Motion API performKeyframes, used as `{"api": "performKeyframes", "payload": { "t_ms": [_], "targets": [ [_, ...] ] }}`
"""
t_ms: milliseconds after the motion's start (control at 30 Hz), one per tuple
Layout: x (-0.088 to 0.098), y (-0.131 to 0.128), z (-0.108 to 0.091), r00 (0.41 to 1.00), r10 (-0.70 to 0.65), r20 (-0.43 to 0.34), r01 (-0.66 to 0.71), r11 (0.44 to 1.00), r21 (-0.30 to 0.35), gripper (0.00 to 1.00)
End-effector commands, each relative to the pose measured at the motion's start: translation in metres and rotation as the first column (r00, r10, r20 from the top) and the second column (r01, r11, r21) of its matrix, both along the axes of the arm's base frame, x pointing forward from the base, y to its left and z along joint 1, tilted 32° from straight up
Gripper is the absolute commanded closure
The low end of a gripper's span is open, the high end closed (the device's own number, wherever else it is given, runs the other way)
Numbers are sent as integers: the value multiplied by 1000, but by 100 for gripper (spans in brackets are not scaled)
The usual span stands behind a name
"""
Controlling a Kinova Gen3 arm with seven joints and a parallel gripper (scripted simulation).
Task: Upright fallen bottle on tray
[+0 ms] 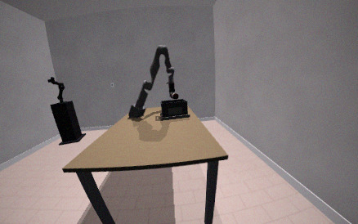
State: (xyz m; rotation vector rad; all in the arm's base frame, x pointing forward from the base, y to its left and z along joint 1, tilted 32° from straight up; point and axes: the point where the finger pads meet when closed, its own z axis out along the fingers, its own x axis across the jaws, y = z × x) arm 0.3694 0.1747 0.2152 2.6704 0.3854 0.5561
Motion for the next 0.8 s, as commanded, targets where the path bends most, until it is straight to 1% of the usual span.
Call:
{"api": "performKeyframes", "payload": {
  "t_ms": [0,400,767],
  "targets": [
    [-1,1,0,1000,1,2,-1,1000,2,100],
    [-1,1,0,988,-145,49,141,987,79,100],
    [-1,1,0,985,-165,55,160,983,90,100]
  ]
}}
